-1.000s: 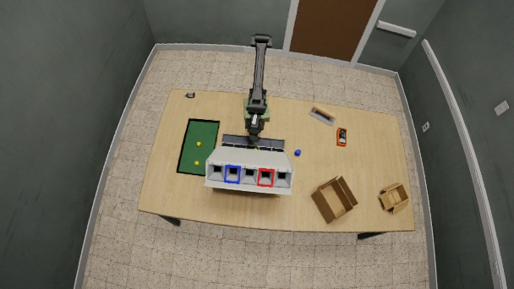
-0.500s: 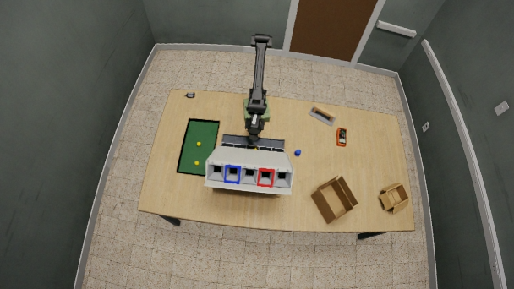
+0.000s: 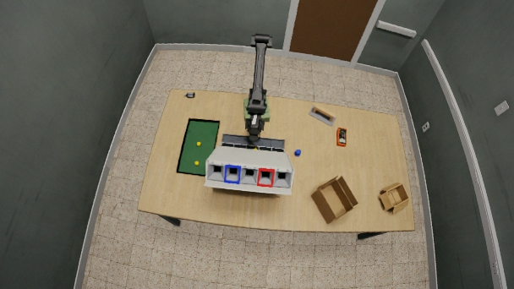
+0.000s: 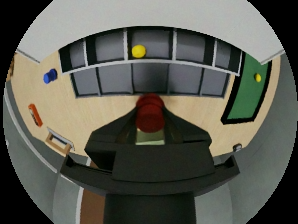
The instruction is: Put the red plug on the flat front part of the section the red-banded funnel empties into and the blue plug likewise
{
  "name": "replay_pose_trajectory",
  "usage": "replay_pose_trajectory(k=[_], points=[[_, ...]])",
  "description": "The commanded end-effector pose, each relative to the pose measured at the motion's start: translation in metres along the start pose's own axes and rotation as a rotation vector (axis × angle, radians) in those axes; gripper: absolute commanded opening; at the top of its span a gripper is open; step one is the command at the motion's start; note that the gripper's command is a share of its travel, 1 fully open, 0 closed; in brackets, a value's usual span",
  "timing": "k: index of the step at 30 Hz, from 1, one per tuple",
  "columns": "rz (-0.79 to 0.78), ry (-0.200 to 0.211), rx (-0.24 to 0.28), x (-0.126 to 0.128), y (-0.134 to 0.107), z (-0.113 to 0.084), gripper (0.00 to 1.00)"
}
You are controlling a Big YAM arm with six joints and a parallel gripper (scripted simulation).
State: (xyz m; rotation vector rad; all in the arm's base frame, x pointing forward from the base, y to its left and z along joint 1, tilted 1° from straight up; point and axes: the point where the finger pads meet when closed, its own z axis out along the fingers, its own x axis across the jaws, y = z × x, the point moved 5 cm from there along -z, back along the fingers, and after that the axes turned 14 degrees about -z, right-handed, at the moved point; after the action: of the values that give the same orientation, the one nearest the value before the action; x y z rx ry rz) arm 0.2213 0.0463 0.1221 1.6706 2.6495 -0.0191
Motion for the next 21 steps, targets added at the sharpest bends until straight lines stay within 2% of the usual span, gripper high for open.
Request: replay_pose_trajectory(k=[1, 10, 21], points=[[0.004, 0.003, 0.000, -0.003, 0.000, 0.009, 0.00], [0.004, 0.003, 0.000, -0.003, 0.001, 0.023, 0.00], [0.004, 0.003, 0.000, -0.003, 0.002, 0.050, 0.00]])
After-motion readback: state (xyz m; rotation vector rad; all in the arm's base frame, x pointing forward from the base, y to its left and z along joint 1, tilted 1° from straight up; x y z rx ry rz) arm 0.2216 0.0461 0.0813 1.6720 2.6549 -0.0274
